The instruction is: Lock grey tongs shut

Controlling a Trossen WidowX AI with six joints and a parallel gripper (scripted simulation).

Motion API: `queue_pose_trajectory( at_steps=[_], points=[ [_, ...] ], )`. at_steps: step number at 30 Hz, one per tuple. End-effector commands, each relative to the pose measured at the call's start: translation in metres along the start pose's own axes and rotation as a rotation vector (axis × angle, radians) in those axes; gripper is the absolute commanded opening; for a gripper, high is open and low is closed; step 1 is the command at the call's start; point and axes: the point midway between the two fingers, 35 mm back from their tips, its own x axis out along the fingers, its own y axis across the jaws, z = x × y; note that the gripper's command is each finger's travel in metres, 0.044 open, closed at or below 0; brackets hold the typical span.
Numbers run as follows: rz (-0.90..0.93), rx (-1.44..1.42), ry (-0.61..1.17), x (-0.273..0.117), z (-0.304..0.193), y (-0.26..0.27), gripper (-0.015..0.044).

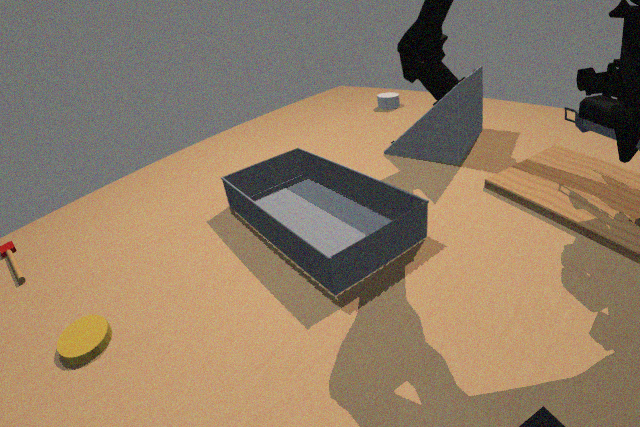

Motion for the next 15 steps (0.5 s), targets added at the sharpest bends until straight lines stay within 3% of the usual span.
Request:
queue_pose_trajectory(
  at_steps=[1, 15],
  points=[
    [0.008, -0.005, -0.002, 0.009, 0.001, 0.001, -0.015],
    [0.008, -0.005, -0.003, 0.029, 0.004, 0.002, -0.015]
  ],
)
